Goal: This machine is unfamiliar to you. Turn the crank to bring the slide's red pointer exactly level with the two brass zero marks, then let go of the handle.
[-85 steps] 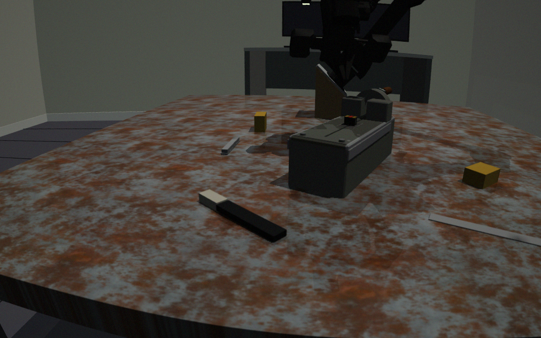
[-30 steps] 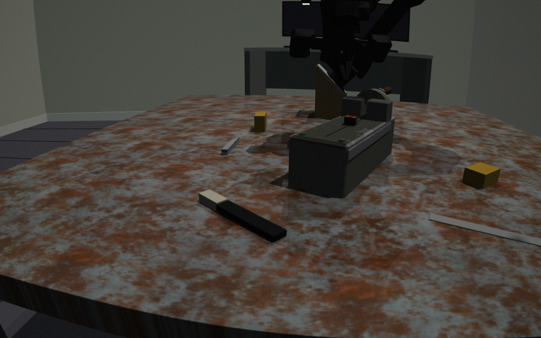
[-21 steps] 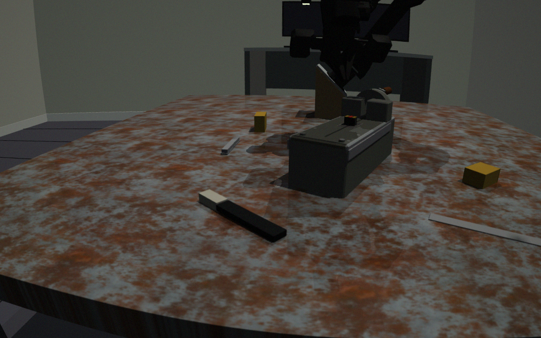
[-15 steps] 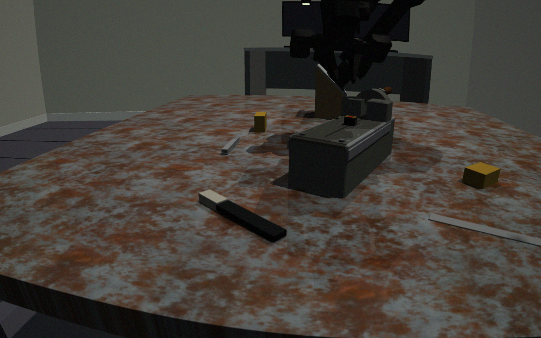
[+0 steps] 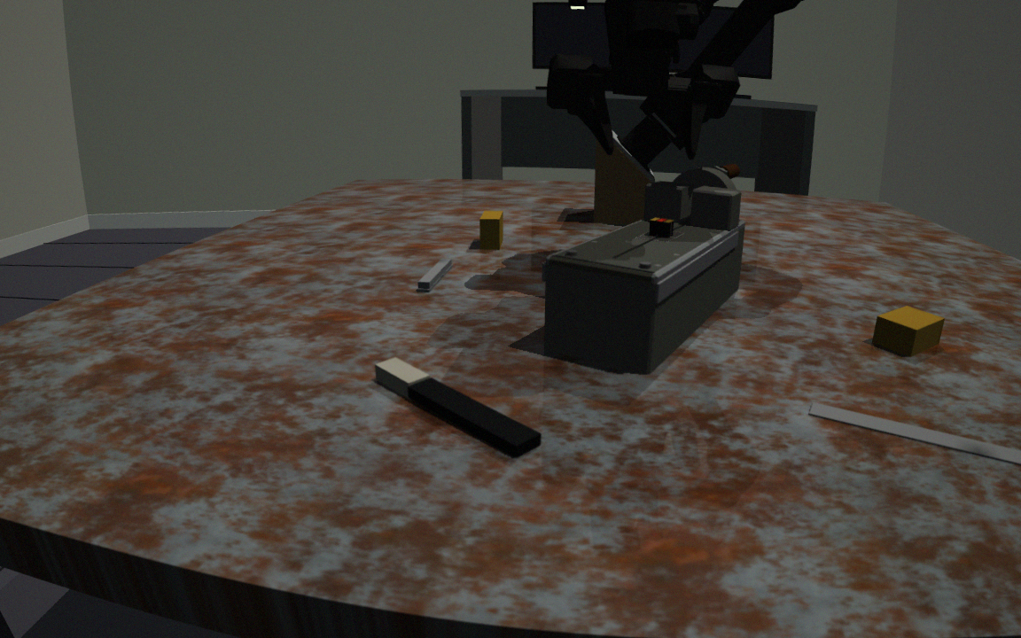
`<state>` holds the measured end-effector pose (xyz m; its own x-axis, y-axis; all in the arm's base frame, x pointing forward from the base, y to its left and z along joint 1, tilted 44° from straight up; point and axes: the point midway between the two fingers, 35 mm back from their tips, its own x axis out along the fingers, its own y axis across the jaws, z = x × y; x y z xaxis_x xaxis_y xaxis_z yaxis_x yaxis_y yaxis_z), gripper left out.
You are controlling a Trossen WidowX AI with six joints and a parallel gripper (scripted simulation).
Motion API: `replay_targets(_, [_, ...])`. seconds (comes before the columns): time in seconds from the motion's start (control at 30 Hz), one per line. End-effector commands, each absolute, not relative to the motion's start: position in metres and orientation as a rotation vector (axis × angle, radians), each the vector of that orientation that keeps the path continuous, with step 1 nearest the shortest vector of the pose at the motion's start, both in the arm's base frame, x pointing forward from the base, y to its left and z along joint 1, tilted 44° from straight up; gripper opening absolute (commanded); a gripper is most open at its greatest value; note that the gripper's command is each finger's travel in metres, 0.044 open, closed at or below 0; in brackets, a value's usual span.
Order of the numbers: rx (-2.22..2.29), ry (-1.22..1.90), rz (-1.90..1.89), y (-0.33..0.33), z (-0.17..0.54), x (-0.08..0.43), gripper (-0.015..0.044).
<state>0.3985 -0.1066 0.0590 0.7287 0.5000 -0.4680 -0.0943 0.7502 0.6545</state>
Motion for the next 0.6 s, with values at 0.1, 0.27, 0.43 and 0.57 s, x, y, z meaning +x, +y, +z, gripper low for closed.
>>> replay_targets(0.1, [0.647, 0.682, 0.353, -0.1068, 0.0590, 0.3984, 0.0230])
replay_targets(0.27, [0.647, 0.682, 0.353, -0.1068, 0.0590, 0.3984, 0.0099])
replay_targets(0.43, [0.647, 0.682, 0.353, -0.1068, 0.0590, 0.3984, 0.0000])
replay_targets(0.57, [0.647, 0.682, 0.353, -0.1068, 0.0590, 0.3984, 0.0000])
